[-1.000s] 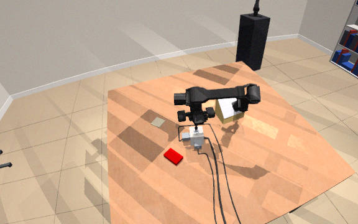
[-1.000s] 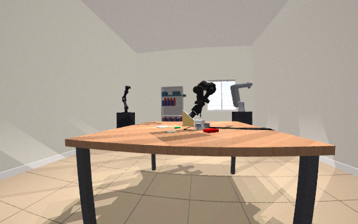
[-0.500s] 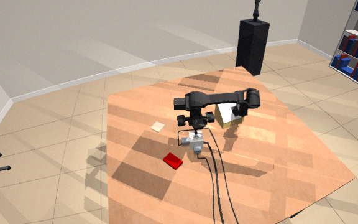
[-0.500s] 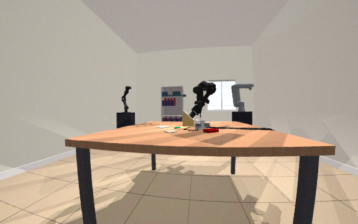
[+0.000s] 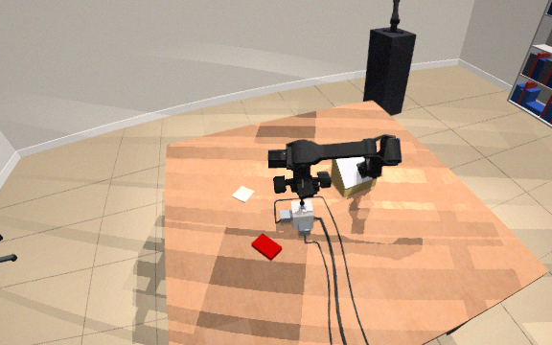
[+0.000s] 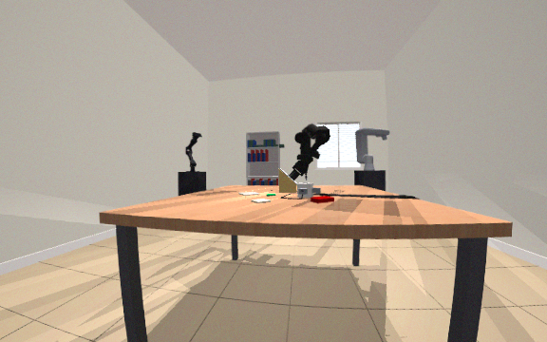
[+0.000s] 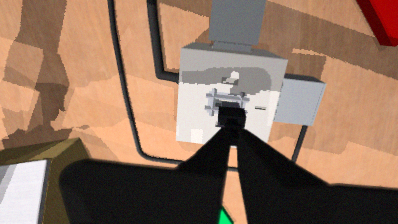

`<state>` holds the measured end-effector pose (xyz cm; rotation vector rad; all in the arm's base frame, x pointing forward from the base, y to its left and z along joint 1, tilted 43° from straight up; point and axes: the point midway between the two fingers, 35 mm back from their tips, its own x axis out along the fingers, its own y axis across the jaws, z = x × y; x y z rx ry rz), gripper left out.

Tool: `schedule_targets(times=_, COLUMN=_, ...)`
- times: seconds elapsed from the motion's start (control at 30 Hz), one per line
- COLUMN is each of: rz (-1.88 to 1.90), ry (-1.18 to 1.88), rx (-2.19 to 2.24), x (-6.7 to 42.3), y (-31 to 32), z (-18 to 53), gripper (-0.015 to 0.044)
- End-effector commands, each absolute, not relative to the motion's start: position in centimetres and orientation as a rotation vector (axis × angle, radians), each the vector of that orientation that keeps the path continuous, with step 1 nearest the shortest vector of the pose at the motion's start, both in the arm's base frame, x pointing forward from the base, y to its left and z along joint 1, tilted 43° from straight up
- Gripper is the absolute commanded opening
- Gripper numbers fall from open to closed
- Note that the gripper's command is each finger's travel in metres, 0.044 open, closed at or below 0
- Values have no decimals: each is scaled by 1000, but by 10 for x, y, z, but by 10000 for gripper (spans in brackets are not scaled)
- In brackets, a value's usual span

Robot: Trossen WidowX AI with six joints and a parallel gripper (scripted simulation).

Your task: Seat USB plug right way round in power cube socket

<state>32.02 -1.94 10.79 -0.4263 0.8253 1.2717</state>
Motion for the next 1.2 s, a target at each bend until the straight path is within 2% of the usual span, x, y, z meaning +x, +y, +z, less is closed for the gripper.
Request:
schedule_targets(times=0.0, rz=1269, ry=833, rx=-425, x=320, y=-19, z=107, gripper=0)
schedule_targets(times=1.17, rz=1260, ry=850, rx=-413, x=319, y=-18, z=103, gripper=0)
